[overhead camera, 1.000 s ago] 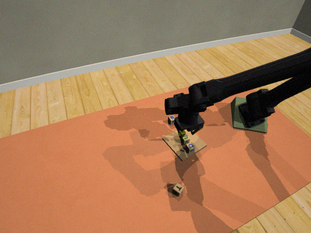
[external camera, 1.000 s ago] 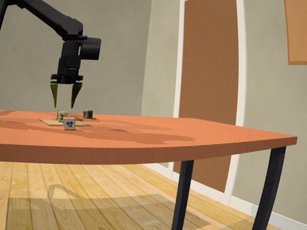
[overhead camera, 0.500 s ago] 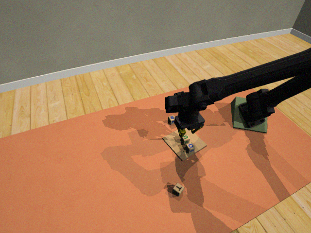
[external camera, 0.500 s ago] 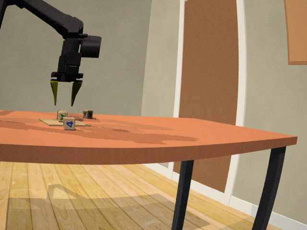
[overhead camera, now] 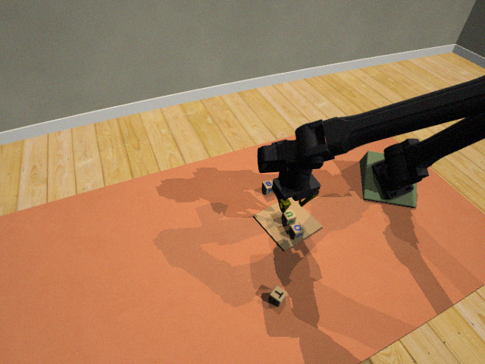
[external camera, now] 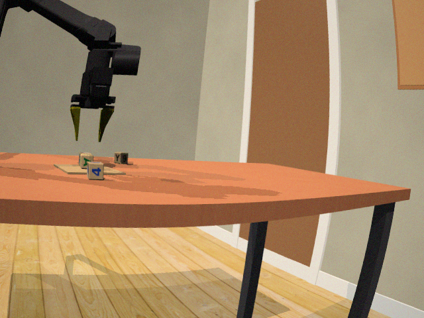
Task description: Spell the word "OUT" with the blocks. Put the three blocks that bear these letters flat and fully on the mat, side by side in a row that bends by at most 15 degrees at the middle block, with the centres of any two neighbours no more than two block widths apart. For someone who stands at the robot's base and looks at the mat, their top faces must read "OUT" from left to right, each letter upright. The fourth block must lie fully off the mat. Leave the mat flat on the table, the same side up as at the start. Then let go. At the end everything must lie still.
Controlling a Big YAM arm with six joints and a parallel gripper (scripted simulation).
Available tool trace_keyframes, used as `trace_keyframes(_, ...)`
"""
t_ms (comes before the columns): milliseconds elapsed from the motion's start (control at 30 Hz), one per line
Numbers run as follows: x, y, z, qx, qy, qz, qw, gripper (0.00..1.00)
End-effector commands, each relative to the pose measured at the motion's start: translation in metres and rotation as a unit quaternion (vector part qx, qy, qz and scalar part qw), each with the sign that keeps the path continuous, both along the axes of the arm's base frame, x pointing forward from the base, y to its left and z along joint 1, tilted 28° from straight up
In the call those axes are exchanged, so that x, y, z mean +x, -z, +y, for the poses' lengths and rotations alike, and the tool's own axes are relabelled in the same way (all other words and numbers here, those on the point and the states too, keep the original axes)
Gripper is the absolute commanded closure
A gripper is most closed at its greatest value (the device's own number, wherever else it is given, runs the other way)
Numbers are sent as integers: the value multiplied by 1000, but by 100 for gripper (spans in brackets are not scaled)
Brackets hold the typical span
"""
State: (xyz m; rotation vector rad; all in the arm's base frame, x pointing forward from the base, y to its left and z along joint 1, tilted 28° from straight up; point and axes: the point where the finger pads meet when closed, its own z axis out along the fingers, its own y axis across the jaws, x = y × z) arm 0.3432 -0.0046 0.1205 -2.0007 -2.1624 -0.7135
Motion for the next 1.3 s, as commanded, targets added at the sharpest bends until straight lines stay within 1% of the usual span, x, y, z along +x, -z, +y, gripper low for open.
trace_keyframes(0,15,-34,-15,-9,5,-36,999,43)
trace_keyframes(233,10,-51,-23,-10,5,-36,999,43)
trace_keyframes(367,8,-58,-26,-11,5,-36,999,43)
trace_keyframes(467,7,-58,-26,-11,5,-35,999,43)
trace_keyframes(500,2,-45,-25,-5,6,-17,1000,43)
trace_keyframes(633,6,-52,-27,-9,6,-28,1000,43)
trace_keyframes(667,6,-52,-27,-9,6,-29,1000,0)
trace_keyframes(1067,9,-54,-27,-11,4,-32,999,0)
trace_keyframes(1167,14,-53,-15,-17,-33,-37,999,0)
trace_keyframes(1267,23,-60,-6,-36,-97,-63,993,0)
